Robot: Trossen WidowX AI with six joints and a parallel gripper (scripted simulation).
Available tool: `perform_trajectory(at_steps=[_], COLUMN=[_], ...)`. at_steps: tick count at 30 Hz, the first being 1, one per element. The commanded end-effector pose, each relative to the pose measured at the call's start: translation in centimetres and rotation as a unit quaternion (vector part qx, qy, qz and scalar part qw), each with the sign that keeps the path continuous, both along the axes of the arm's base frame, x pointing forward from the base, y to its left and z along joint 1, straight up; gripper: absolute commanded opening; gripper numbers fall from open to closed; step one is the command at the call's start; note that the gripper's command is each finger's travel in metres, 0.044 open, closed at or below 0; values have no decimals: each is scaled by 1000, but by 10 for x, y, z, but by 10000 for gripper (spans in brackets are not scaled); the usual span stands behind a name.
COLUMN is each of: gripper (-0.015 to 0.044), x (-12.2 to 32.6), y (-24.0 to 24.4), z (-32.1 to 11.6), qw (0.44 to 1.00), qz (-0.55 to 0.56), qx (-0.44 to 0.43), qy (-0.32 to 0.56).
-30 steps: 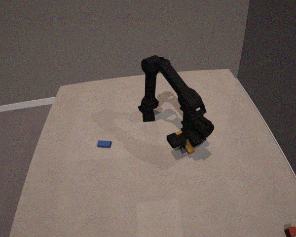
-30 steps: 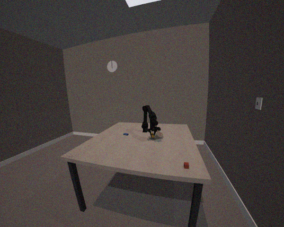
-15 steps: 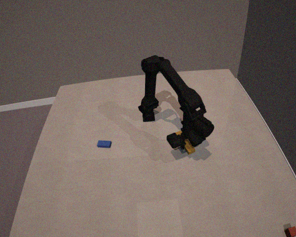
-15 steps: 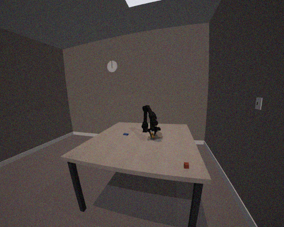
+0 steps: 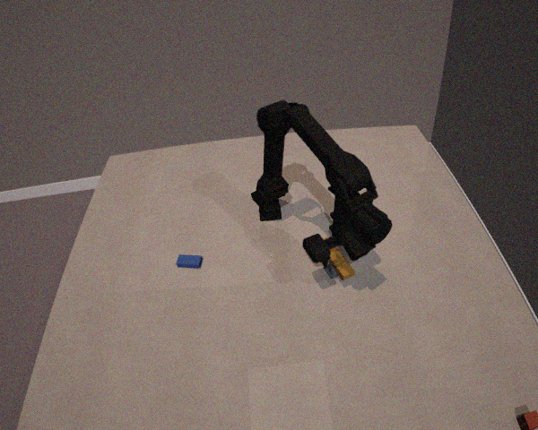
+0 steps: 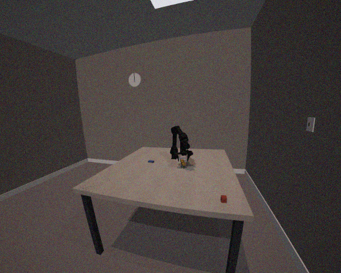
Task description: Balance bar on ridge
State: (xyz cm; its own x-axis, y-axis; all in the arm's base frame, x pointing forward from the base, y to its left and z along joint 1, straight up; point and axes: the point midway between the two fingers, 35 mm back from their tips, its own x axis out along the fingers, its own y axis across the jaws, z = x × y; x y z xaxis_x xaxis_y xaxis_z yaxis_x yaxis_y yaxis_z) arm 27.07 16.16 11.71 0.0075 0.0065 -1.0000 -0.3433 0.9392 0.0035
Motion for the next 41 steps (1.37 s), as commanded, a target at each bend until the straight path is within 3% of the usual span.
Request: perform_trajectory(at_steps=[1, 5, 41], gripper=[440, 440, 440], x=[3, -2, -2], y=[2, -1, -1], z=[44, 75, 75], qw=[1000, 1000, 1000], qz=[0, 0, 0], qx=[7, 7, 7], qy=[-11, -11, -11])
